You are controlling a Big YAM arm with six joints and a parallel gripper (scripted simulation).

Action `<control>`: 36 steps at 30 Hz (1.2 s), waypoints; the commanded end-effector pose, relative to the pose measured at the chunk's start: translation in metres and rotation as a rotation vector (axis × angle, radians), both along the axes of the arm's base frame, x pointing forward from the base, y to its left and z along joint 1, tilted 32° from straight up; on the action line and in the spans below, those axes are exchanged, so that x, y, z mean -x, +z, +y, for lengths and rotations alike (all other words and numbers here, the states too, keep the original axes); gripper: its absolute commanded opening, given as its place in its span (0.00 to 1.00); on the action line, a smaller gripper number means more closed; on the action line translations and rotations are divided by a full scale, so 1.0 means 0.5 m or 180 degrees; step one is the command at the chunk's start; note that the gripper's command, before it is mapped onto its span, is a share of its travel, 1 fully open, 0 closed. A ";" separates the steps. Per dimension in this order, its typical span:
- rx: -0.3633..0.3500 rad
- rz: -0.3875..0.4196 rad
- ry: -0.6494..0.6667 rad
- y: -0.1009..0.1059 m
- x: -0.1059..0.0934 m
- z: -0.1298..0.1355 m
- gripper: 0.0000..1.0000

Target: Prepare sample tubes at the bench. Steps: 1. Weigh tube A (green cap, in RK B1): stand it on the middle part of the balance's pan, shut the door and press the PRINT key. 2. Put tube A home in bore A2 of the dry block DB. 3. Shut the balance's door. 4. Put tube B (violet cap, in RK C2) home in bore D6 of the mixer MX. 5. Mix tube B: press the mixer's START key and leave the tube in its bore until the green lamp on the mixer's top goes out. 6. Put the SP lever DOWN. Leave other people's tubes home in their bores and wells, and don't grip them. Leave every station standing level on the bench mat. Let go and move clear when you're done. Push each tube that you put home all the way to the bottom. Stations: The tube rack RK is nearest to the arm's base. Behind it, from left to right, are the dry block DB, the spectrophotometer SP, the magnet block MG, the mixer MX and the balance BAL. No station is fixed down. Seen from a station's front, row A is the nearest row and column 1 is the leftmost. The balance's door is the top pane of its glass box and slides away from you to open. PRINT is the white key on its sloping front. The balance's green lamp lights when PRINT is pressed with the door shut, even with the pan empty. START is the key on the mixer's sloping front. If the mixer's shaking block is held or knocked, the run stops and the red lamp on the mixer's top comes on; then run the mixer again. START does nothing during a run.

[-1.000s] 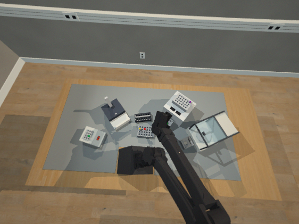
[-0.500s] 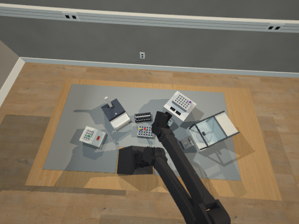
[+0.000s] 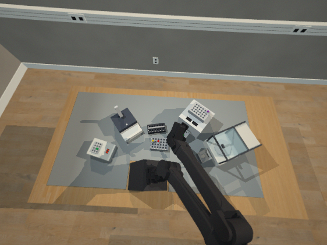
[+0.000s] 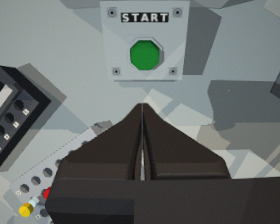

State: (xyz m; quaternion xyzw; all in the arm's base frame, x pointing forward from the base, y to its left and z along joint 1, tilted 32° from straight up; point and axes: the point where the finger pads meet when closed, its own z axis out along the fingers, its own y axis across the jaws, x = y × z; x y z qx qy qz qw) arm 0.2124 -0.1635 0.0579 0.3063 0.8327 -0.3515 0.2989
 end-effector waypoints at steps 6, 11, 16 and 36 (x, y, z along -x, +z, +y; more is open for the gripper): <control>0.0040 -0.0012 0.0011 -0.010 -0.014 -0.028 0.00; 0.0041 -0.0012 0.0011 -0.020 -0.018 -0.041 0.00; 0.0043 -0.0016 0.0011 -0.024 -0.022 -0.049 0.00; 0.0098 -0.0143 0.0010 -0.014 -0.063 -0.094 0.00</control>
